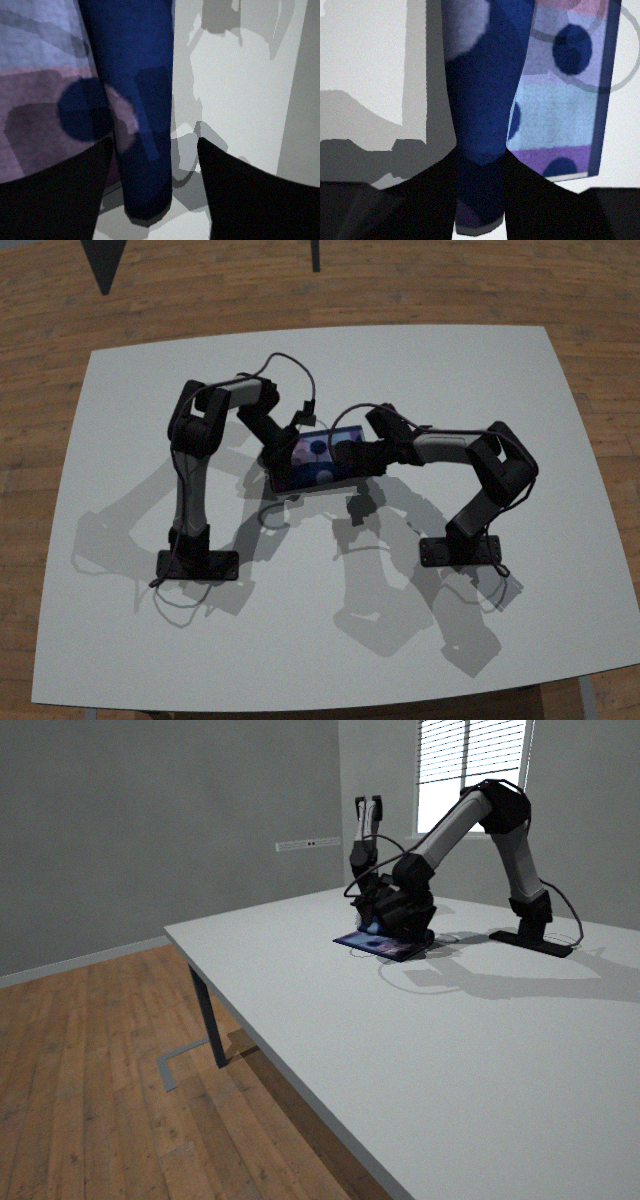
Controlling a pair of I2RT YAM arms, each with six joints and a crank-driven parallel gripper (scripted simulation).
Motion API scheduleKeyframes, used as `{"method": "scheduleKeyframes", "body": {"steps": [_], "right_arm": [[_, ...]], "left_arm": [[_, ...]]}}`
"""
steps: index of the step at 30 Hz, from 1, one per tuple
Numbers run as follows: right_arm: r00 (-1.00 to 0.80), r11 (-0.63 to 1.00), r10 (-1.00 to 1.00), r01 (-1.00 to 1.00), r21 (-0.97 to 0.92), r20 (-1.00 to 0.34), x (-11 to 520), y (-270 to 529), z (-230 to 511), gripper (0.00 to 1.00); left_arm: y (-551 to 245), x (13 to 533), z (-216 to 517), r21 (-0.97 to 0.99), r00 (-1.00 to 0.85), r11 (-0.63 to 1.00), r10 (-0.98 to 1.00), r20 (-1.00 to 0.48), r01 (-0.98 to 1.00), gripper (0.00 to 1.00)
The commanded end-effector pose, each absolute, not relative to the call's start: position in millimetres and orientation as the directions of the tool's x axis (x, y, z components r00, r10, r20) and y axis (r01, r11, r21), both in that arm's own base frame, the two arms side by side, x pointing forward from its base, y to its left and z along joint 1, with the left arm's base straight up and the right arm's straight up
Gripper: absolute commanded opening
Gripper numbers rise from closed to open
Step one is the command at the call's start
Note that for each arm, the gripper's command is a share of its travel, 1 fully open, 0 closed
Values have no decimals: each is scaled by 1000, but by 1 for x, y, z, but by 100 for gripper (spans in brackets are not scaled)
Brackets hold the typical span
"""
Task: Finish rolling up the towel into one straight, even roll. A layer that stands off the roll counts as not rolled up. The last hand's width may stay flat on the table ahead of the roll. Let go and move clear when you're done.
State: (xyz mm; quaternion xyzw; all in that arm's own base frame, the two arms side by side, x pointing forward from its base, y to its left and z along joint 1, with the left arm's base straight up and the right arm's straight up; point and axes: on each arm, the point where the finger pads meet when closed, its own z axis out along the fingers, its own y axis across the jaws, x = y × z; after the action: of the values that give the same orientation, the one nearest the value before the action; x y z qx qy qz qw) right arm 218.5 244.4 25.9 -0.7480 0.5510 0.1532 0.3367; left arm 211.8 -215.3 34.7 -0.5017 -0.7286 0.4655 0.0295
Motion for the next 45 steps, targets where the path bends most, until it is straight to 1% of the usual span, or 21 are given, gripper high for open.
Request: {"method": "scheduleKeyframes", "body": {"steps": [1, 3, 5, 10, 18, 20, 28, 31, 35, 37, 45], "right_arm": [[349, -163, -716, -926, -342, -604, 222, 245, 26, 29], [349, -163, -716, -926, -342, -604, 222, 245, 26, 29], [349, -163, -716, -926, -342, -604, 222, 245, 26, 29], [333, -164, -719, -934, -316, -610, 222, 245, 26, 29], [248, -170, -734, -968, -182, -632, 222, 245, 27, 29], [248, -170, -734, -968, -182, -632, 222, 245, 27, 29], [112, -173, -757, -984, 32, -644, 222, 245, 30, 29], [54, -171, -767, -977, 124, -639, 222, 245, 31, 29], [-25, -168, -781, -954, 247, -625, 222, 245, 32, 29], [-25, -168, -781, -954, 247, -625, 222, 245, 32, 29], [-167, -153, -805, -868, 472, -569, 222, 245, 35, 29]], "left_arm": [[-215, 213, 40, -706, -490, 59, 761, -426, 705, 78], [-215, 213, 40, -706, -490, 59, 761, -426, 705, 78], [-215, 213, 40, -706, -490, 59, 761, -426, 705, 85], [-207, 220, 48, -706, -490, 59, 761, -426, 705, 85], [-178, 242, 72, -706, -490, 59, 761, -426, 705, 85], [-178, 242, 72, -706, -490, 59, 761, -426, 705, 85], [-171, 248, 80, -687, -480, 61, 761, -437, 724, 86], [-173, 247, 80, -633, -452, 69, 761, -466, 771, 87], [-179, 243, 81, -510, -386, 86, 761, -521, 856, 89], [-179, 243, 81, -510, -386, 86, 761, -521, 856, 89], [-193, 232, 83, -140, -185, 125, 770, -610, 982, 92]]}}
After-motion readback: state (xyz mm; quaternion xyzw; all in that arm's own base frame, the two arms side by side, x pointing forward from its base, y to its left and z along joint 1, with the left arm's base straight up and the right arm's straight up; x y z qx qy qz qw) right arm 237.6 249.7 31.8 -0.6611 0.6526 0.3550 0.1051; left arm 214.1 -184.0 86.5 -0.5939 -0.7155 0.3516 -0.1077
